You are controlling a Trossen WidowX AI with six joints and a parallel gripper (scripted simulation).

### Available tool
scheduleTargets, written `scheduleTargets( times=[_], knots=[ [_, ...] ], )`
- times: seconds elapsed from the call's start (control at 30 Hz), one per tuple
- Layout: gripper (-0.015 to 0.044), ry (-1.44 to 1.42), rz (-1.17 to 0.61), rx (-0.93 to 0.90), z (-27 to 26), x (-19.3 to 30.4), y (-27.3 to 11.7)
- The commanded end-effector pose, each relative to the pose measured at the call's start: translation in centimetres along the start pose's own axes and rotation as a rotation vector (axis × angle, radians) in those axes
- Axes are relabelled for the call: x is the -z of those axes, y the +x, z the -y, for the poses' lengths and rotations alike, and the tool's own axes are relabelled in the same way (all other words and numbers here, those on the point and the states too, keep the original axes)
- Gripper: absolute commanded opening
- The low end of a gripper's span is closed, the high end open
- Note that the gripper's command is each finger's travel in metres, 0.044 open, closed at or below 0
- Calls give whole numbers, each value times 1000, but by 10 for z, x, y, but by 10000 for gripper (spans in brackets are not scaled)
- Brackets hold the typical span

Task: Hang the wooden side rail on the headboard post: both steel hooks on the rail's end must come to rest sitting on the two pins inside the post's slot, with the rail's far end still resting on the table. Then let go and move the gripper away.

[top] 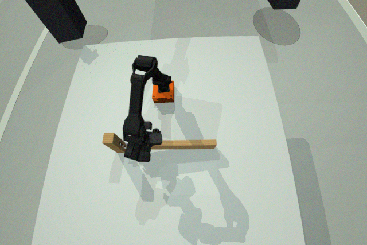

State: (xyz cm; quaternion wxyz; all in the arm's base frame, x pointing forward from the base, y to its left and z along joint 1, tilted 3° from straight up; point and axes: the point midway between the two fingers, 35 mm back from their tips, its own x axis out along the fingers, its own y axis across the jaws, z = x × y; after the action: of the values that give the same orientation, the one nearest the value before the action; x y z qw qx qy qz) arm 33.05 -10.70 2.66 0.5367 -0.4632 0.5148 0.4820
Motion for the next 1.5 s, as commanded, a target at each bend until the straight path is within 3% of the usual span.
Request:
scheduleTargets(
  times=[0.0, 1.47],
  knots=[
    [0, 0, -2, 4, 0, 2, -1],
    [0, 0, -2, 4, 1, 6, -1]
  ],
)
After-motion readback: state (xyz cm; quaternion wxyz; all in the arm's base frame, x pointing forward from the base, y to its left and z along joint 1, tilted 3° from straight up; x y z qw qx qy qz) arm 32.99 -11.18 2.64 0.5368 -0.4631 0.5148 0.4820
